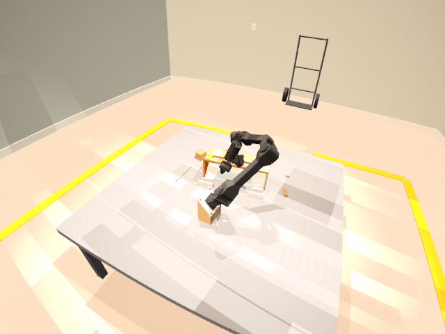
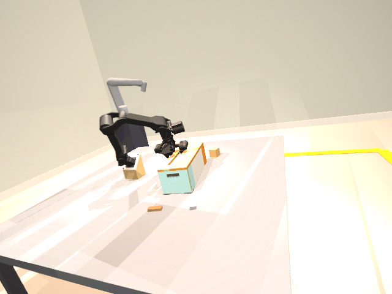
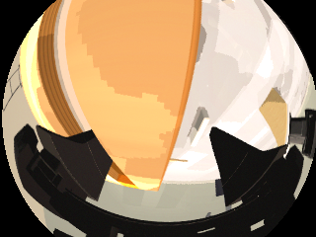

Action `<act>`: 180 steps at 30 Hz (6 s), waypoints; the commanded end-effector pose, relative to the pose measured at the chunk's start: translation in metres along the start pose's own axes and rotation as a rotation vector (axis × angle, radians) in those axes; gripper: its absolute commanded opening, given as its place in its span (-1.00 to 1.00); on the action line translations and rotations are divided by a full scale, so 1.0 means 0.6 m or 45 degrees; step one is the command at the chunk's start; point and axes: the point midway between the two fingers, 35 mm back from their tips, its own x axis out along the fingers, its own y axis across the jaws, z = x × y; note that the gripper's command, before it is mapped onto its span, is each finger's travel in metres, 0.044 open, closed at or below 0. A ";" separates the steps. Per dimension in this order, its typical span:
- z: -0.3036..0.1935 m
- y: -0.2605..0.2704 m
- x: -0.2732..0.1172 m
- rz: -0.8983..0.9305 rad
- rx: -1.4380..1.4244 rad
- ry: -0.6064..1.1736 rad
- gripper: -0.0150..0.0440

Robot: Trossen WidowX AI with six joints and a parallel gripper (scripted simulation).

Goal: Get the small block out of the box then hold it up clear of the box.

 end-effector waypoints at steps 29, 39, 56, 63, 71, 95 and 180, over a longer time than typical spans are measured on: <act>-0.025 0.000 0.010 -0.003 0.004 0.006 0.86; -0.025 0.000 0.010 -0.003 0.004 0.006 0.86; -0.025 0.000 0.010 -0.003 0.004 0.006 0.86; -0.025 0.000 0.010 -0.003 0.004 0.006 0.86; -0.025 0.000 0.010 -0.002 0.004 0.006 0.86; -0.026 0.000 0.010 -0.002 0.004 0.006 0.86; -0.091 0.000 0.032 -0.002 0.004 0.009 0.86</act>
